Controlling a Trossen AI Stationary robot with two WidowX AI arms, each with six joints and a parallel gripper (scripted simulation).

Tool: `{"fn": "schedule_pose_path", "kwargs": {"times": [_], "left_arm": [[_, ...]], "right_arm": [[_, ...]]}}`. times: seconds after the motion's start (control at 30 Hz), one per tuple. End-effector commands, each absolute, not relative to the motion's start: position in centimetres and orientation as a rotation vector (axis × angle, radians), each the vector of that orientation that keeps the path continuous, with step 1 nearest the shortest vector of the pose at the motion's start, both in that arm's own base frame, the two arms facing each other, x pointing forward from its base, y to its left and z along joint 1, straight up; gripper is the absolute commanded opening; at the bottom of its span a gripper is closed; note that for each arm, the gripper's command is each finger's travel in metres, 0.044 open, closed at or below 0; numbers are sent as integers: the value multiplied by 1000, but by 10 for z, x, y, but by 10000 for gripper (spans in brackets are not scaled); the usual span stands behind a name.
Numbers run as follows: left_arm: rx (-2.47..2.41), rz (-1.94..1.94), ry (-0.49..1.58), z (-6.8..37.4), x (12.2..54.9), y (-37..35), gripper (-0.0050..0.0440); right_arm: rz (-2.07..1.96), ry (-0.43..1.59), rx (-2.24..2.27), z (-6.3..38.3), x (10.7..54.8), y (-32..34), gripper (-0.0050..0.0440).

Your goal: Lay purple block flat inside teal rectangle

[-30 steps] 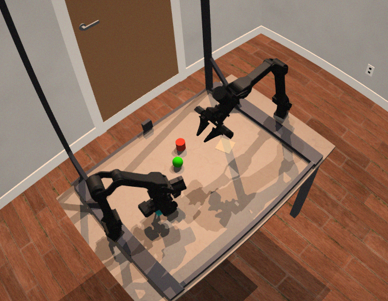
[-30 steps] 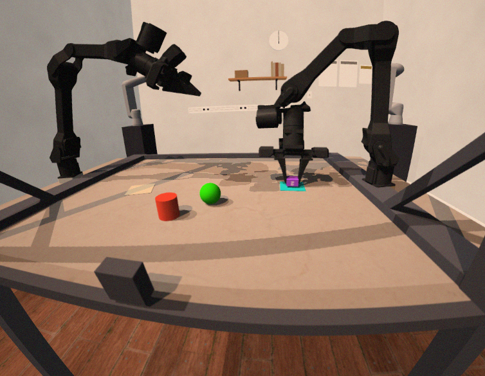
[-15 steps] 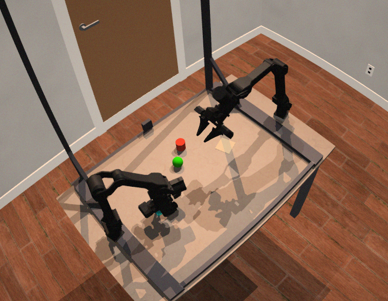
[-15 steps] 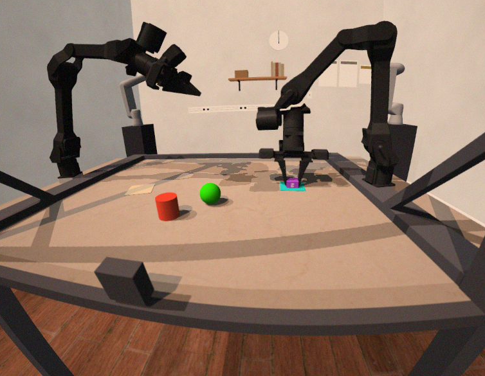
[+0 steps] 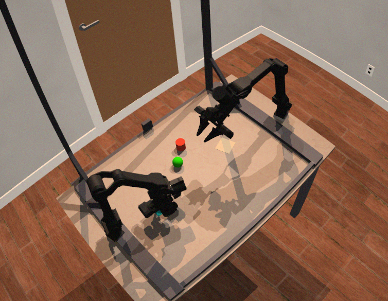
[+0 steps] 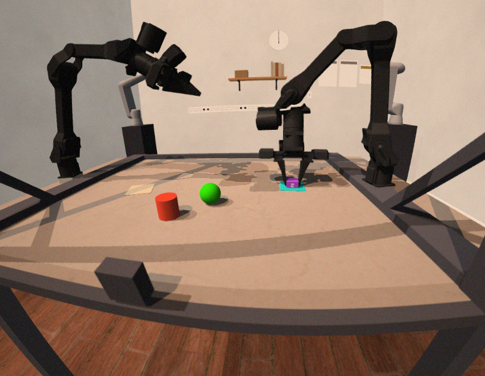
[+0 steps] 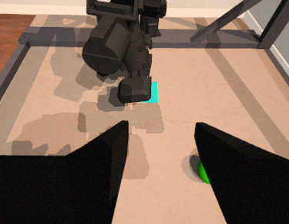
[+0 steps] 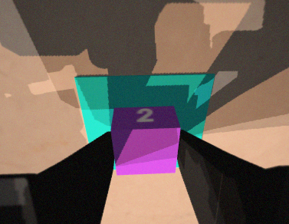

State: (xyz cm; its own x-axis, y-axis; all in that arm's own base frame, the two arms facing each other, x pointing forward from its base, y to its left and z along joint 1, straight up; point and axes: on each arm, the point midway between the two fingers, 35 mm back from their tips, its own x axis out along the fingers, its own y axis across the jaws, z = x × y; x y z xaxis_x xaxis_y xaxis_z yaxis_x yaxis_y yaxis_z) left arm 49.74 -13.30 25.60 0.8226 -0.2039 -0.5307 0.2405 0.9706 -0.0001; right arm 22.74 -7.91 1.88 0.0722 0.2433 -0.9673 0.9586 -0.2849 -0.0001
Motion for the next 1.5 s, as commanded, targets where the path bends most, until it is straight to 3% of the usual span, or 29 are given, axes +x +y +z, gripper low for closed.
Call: {"fn": "schedule_pose_path", "kwargs": {"times": [0.0, 0.03, 0.37, 0.6, 1.03, 1.47], "left_arm": [[62, -237, 519, 274, 496, -132, 200], [62, -237, 519, 274, 496, -132, 200], [62, -237, 519, 274, 496, -132, 200], [61, -234, 511, 277, 492, -128, 200], [31, -176, 352, 310, 449, -84, 200], [4, -68, 88, 334, 364, -25, 200]], "right_arm": [[-1249, 1203, 1632, 22, 230, -80, 201], [-1249, 1203, 1632, 22, 230, -80, 201], [-1238, 1183, 1629, 78, 228, -96, 440], [-1210, 1195, 1583, 86, 227, -95, 440], [-850, 1277, 1024, 103, 215, -83, 440], [-439, 1241, 424, 127, 203, -75, 440]]}}
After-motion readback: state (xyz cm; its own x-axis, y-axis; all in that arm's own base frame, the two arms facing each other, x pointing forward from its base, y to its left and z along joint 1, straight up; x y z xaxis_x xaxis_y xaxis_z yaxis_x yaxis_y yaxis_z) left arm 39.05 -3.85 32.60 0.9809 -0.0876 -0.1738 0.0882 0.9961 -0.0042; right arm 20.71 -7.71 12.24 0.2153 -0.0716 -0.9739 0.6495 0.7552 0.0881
